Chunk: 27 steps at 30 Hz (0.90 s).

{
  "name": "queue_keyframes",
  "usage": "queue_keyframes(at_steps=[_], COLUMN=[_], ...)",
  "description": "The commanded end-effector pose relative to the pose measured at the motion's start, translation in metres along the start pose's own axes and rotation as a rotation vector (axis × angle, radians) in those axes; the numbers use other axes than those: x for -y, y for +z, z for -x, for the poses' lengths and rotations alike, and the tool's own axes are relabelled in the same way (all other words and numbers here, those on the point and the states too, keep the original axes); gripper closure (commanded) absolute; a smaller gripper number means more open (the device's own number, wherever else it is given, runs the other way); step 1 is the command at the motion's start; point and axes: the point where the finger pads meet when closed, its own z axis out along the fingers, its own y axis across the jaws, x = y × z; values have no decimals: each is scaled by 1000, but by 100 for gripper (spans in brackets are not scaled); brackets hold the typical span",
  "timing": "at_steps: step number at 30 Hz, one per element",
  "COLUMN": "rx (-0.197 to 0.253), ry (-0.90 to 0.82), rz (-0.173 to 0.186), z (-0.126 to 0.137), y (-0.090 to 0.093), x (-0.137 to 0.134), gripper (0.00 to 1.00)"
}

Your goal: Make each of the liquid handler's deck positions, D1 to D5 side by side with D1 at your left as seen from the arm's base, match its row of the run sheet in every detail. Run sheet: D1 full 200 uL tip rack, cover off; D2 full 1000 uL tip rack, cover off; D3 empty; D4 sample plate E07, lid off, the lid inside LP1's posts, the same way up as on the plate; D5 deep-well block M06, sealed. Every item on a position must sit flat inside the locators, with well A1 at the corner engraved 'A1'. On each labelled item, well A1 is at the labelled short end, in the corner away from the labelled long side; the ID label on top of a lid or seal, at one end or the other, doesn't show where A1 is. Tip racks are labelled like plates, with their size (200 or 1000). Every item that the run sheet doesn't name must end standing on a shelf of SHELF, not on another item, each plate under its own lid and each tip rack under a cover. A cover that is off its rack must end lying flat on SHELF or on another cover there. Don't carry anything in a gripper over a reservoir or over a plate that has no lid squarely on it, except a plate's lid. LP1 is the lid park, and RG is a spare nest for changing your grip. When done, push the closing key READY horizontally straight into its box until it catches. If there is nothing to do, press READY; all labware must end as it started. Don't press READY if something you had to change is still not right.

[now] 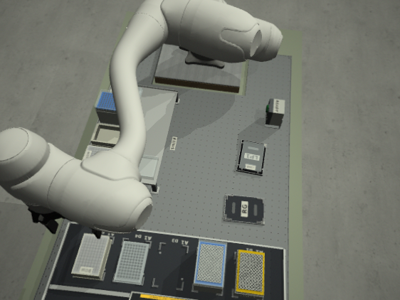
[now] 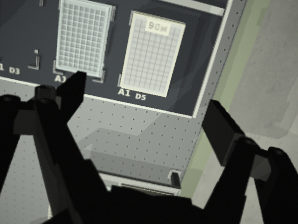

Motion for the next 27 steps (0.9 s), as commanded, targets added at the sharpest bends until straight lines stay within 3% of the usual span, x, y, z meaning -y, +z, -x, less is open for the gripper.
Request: queue_keyframes(at_steps=[1,27], rx=[0,0], ry=[0,0], rz=[0,-1], z=[-4,-4], y=[-2,68], x=[-5,-5], gripper=[21,21])
